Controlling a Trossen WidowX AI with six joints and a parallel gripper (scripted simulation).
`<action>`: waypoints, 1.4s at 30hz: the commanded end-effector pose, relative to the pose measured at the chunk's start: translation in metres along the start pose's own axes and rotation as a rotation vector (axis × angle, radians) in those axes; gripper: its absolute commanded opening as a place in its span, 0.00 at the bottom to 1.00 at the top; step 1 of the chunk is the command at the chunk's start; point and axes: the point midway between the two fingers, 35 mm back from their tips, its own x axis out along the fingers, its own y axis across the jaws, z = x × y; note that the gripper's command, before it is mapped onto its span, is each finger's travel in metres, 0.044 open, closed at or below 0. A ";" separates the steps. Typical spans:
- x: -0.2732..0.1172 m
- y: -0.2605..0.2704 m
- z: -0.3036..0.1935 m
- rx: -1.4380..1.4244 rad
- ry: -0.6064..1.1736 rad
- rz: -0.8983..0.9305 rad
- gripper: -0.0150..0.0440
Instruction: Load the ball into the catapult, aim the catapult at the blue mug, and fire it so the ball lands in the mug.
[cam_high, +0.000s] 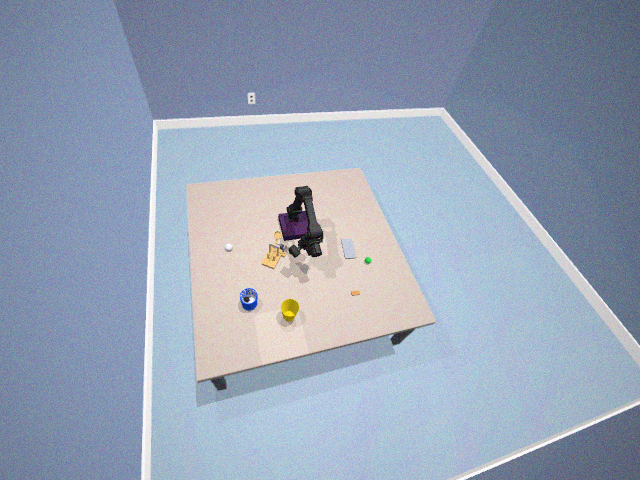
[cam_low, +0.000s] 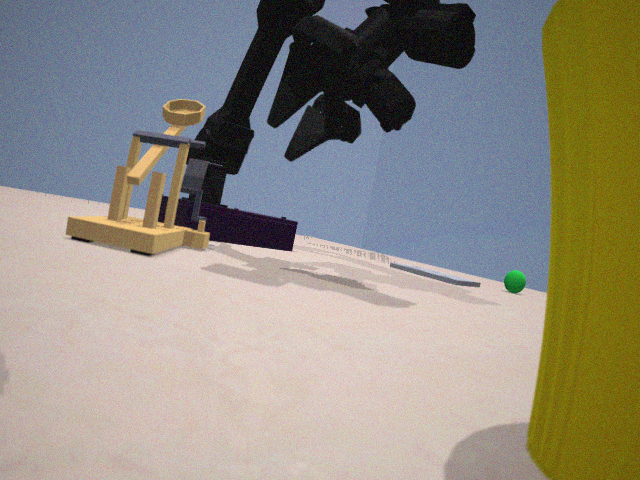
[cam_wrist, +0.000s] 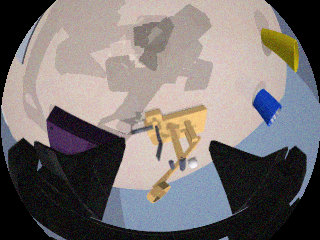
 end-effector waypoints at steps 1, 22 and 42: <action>-0.002 -0.021 0.006 0.132 -0.068 0.022 1.00; -0.026 -0.148 0.000 0.750 -0.415 0.086 1.00; -0.054 -0.278 -0.079 1.302 -0.791 0.081 1.00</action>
